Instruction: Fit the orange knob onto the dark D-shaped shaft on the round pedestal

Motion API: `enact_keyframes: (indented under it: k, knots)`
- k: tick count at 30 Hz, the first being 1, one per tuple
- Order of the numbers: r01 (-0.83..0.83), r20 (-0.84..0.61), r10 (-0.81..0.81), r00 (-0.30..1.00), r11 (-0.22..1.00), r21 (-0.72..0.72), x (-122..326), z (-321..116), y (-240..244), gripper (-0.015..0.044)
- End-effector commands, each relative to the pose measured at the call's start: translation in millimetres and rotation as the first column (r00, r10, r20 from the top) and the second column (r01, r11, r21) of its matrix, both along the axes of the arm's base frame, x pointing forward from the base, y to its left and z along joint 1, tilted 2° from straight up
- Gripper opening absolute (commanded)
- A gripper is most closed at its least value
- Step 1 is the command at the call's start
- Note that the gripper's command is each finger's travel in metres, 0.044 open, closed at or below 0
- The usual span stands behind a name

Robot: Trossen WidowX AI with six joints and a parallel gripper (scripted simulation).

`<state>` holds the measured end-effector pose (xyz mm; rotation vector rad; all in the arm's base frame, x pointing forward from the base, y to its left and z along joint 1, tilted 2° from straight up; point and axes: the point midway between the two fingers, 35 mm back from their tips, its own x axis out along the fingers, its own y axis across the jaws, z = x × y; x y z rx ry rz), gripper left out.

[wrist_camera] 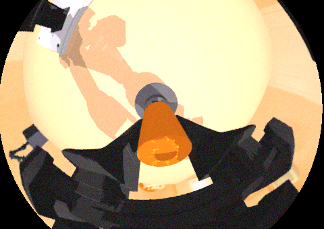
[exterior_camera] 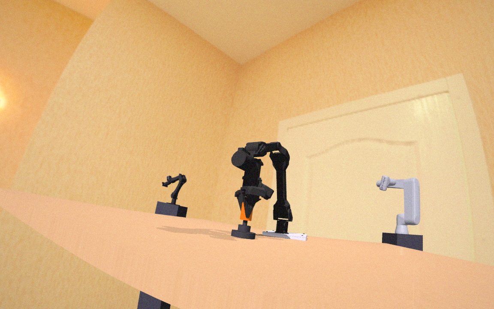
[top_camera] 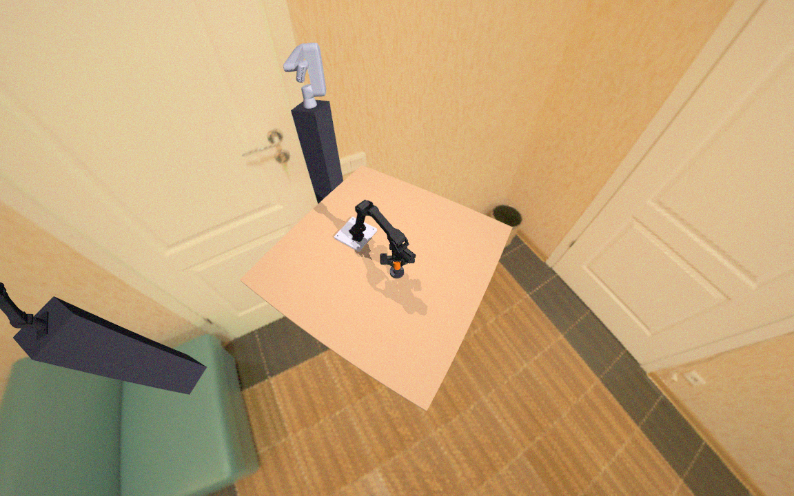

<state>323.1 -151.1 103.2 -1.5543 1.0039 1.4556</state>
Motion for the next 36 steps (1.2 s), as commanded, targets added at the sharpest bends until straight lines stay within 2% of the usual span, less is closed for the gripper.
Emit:
enact_keyframes:
  k: [1, 12, 19, 36]
  knots:
    - [-0.005, 0.003, 0.005, 1.000, 1.000, 0.000, -0.5, -0.3, 0.5, 0.0000]
    - [-0.014, 0.002, 0.014, 1.000, 1.000, 0.000, -3.7, 4.6, 1.5, 0.0000]
    - [-0.212, -0.007, 0.212, 0.977, 0.977, -0.007, -3.2, 5.9, 1.1, 0.0000]
    - [-0.212, -0.006, 0.212, 0.977, 0.977, -0.007, 0.5, 0.5, 0.1, 0.0000]
